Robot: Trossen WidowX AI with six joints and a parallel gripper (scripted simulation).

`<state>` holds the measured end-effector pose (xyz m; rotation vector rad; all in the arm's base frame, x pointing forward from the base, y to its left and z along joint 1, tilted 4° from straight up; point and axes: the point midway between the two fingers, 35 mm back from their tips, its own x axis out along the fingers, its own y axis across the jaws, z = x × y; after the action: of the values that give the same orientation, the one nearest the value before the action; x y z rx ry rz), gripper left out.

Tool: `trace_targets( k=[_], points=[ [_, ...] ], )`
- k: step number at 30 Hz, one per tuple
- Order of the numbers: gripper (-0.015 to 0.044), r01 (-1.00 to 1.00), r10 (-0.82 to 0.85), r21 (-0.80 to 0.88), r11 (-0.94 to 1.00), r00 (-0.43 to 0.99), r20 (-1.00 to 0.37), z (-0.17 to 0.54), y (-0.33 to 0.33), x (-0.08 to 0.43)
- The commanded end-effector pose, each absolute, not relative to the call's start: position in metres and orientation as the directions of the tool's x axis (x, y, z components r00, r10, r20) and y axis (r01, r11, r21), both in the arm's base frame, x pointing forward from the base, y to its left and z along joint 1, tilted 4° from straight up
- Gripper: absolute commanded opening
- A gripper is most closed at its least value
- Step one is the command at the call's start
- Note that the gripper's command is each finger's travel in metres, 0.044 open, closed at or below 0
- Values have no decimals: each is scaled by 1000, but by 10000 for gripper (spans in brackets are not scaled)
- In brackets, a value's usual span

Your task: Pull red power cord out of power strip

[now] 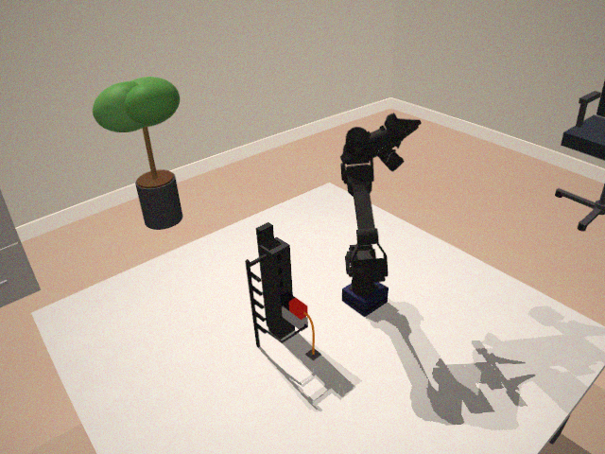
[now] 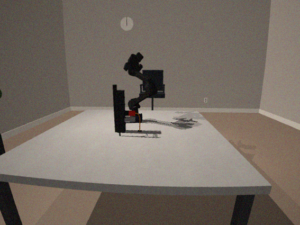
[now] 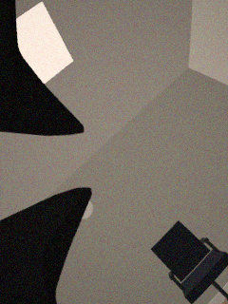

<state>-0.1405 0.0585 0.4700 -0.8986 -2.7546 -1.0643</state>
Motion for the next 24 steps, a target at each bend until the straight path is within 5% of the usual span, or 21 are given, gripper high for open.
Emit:
trace_targets(
  k=[1,24],
  points=[
    [160,471,409,674,569,-873,265,476,37,-151],
    [160,249,-142,933,261,-946,292,484,-94,-164]
  ],
)
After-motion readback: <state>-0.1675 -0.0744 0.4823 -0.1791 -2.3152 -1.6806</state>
